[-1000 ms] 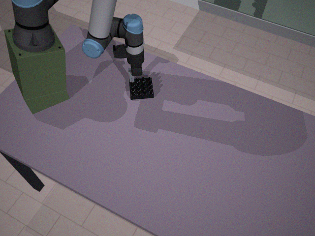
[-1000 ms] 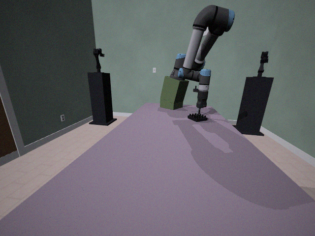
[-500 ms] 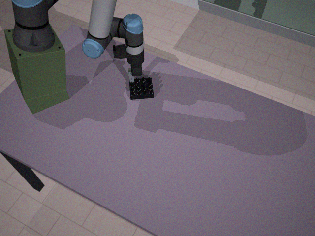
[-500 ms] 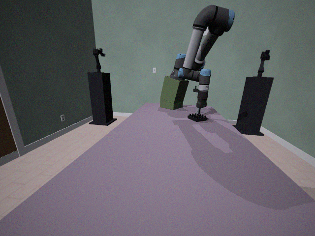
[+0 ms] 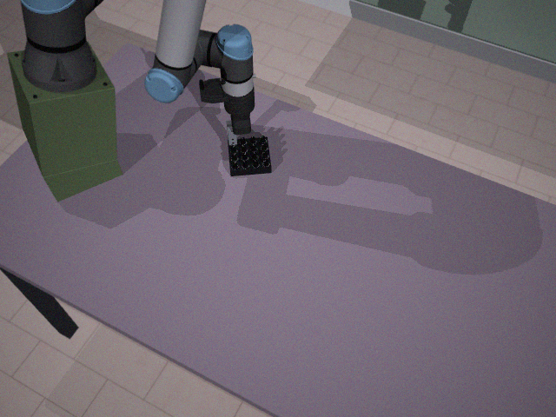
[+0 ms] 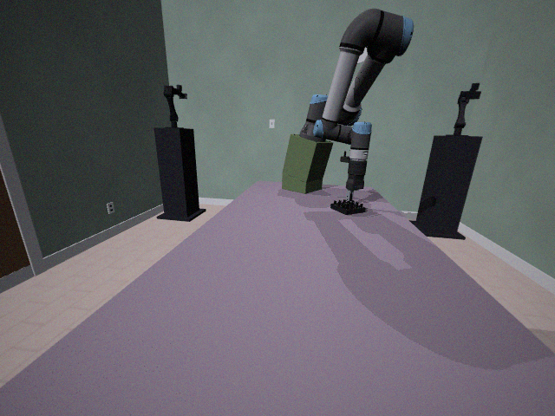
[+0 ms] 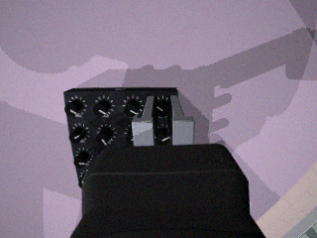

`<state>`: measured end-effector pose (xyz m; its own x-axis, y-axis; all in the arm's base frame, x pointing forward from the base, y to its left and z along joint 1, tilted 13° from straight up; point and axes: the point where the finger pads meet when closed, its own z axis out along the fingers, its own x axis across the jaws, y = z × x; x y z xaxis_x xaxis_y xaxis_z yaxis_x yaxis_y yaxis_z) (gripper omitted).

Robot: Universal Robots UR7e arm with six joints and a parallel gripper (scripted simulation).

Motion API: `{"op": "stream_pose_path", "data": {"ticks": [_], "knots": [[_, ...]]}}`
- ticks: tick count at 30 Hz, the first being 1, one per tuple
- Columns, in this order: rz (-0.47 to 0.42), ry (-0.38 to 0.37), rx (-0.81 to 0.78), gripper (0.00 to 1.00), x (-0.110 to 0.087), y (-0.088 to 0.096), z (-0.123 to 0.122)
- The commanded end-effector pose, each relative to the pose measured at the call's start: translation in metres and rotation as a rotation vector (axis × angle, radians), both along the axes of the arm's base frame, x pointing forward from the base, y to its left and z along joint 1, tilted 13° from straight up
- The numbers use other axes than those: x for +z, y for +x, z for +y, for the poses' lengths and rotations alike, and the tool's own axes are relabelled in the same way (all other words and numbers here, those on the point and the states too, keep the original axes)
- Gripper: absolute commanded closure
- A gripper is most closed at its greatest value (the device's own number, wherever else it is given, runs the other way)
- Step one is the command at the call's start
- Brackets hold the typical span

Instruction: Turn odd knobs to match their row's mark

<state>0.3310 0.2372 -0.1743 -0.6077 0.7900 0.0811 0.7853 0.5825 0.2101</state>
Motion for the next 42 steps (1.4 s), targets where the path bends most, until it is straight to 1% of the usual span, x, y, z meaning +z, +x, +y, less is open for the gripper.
{"op": "stream_pose_path", "data": {"ticks": [1, 21, 35, 37, 42], "knots": [[-0.001, 0.001, -0.002, 0.70, 0.0003, 0.0003, 0.0001], [0.012, 0.009, -0.067, 0.70, 0.0004, 0.0004, 0.0001], [0.045, 0.029, -0.233, 0.70, 0.0003, 0.0004, 0.0001], [0.045, 0.029, -0.233, 0.70, 0.0003, 0.0004, 0.0001], [0.061, 0.039, -0.317, 0.70, 0.0003, 0.0004, 0.0001]]}}
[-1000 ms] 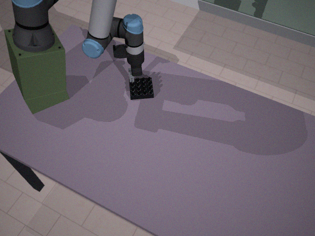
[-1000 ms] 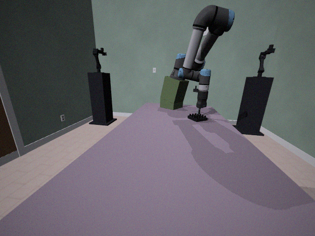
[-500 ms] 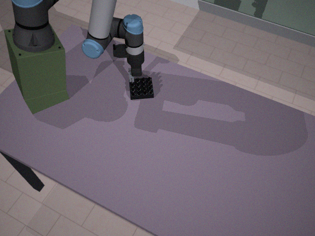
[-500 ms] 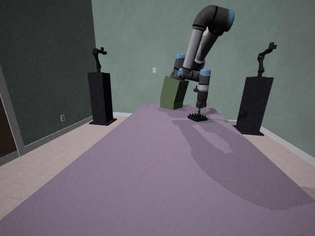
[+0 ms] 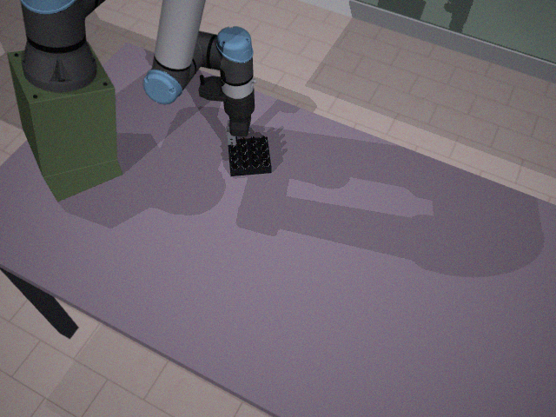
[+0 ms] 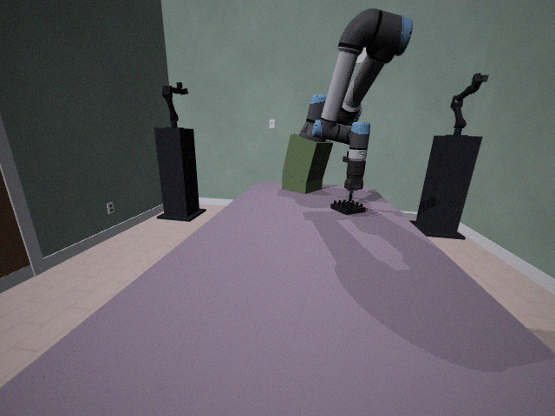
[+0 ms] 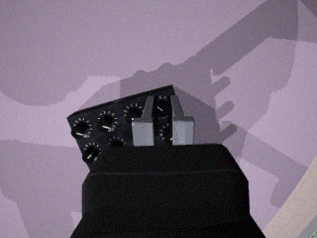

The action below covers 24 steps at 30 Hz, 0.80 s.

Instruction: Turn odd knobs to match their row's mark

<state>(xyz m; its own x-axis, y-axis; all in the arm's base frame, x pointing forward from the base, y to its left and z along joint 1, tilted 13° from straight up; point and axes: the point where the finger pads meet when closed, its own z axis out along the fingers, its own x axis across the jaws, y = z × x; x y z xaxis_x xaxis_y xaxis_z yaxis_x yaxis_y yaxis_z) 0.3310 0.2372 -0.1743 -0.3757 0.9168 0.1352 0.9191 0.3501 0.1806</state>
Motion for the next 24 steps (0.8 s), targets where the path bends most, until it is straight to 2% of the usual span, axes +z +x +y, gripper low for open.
{"op": "stream_pose_path", "data": {"ticks": [1, 10, 12, 24], "knots": [[0.012, 0.008, -0.071, 0.70, 0.0003, 0.0004, 0.0001], [0.048, 0.030, -0.253, 0.70, 0.0003, 0.0004, 0.0000], [0.048, 0.030, -0.253, 0.70, 0.0003, 0.0004, 0.0000], [0.102, 0.064, -0.527, 0.70, 0.0003, 0.0004, 0.0000]]}}
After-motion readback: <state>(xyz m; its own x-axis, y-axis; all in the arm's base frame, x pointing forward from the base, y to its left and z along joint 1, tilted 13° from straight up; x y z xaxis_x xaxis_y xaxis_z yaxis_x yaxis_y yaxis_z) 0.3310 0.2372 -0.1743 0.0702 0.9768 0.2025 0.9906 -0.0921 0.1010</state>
